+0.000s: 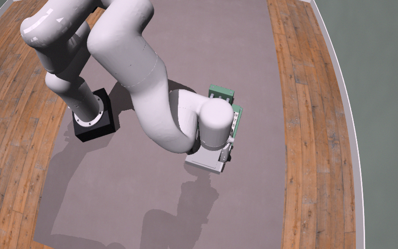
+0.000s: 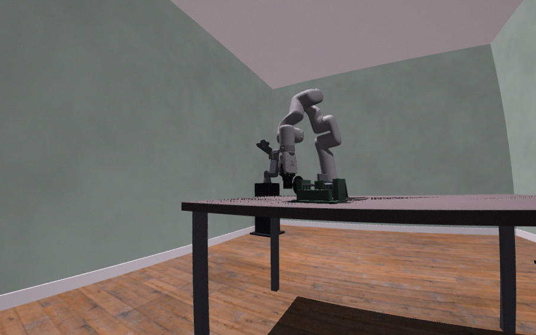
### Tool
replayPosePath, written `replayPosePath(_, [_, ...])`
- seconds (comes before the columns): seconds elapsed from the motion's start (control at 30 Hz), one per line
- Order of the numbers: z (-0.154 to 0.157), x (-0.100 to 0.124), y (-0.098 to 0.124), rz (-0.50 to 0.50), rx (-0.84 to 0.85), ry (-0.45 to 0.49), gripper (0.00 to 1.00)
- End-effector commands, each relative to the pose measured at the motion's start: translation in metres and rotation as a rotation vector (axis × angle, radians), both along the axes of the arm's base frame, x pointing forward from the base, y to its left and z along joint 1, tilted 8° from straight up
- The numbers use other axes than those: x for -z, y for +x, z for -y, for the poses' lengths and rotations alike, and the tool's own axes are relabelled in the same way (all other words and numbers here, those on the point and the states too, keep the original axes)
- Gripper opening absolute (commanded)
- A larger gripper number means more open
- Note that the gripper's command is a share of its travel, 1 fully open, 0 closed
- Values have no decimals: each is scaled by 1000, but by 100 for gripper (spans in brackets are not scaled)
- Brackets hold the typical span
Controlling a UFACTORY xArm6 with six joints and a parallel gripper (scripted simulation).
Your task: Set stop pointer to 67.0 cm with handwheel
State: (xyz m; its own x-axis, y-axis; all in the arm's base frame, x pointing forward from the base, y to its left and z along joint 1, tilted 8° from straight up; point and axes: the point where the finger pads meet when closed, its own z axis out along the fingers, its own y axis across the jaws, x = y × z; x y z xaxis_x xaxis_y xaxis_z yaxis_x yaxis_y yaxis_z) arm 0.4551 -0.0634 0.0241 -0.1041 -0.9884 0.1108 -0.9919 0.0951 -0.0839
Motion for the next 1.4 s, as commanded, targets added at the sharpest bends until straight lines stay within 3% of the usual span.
replayPosePath(0.0, [-1,-6,-1,0,0,0,6])
replayPosePath(0.7, [-5,-26,-23,0,0,0,6])
replayPosePath(1.37, [-7,-24,-45,0,0,0,6])
